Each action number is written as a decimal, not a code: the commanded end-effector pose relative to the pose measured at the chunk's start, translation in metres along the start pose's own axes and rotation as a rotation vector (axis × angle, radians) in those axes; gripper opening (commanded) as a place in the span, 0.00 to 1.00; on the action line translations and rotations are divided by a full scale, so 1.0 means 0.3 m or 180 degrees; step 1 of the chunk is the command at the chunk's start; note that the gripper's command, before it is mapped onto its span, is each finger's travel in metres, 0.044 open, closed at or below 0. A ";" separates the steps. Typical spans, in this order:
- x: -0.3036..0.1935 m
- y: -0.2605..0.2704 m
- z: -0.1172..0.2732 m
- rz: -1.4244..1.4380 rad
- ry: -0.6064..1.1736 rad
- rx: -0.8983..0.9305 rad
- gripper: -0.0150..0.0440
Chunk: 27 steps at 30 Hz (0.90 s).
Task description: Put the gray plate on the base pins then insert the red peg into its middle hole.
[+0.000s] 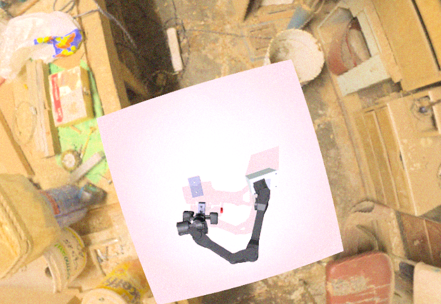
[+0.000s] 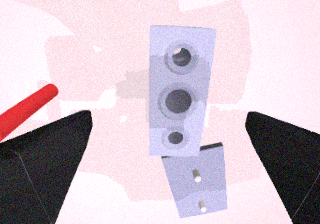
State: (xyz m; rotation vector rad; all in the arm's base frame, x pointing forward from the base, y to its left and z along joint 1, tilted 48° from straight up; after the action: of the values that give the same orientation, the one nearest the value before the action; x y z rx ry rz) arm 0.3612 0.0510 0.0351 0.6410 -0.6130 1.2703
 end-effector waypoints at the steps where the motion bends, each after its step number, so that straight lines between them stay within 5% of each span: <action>1: -0.007 -0.015 -0.027 -0.0019 -0.0024 -0.0050 1.00; 27: -0.009 -0.019 -0.150 -0.0044 -0.0020 -0.0041 1.00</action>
State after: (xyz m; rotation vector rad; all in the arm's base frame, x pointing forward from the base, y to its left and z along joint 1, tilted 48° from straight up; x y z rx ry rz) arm 0.3693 0.0788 0.0057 0.6332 -0.6214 1.2575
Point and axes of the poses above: the point midway between the two fingers, 35 mm back from their tips, its own z axis back along the fingers, its own y axis across the jaws, x = y × z, the point moved 1 cm from there along z, back along the fingers, and after that the axes turned 12 degrees about z, right-handed, at the moved point
